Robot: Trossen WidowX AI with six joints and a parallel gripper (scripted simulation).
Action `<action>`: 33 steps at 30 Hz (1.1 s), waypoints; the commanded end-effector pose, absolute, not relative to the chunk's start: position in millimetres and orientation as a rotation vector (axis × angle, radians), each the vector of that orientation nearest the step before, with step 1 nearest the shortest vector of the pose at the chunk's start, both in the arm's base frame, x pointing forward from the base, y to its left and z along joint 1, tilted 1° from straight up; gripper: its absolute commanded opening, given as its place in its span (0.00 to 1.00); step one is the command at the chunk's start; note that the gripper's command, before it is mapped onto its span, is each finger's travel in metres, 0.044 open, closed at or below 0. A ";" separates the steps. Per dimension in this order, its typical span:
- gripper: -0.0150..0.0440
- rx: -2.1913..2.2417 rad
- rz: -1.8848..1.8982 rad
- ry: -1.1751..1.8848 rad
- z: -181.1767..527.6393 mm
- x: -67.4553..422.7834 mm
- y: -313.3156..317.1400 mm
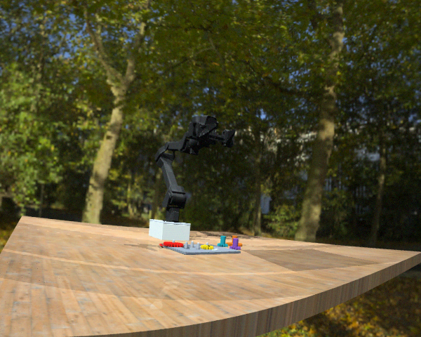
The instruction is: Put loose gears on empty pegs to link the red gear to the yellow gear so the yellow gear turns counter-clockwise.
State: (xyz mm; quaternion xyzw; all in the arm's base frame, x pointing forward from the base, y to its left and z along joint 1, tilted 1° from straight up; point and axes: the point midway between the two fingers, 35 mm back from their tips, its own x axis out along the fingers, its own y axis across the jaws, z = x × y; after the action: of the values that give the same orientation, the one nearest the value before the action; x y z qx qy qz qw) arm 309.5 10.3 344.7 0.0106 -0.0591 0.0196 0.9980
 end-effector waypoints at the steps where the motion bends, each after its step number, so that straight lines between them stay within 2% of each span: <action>1: 0.98 0.020 0.043 -0.108 342.6 310.9 11.7; 7: 1.00 -0.034 0.182 0.230 269.6 339.2 59.7; 12: 1.00 -0.126 0.317 0.542 199.4 338.6 105.9; 18: 1.00 -0.291 0.478 0.917 120.3 305.9 152.7; 26: 1.00 -0.609 0.667 1.413 40.8 222.2 185.1; 33: 1.00 -0.639 0.679 1.452 36.3 212.8 187.0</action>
State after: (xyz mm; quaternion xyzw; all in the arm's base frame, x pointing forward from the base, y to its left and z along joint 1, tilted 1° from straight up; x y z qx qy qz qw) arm 214.7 184.5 35.3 -0.2769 0.6366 0.2953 0.6564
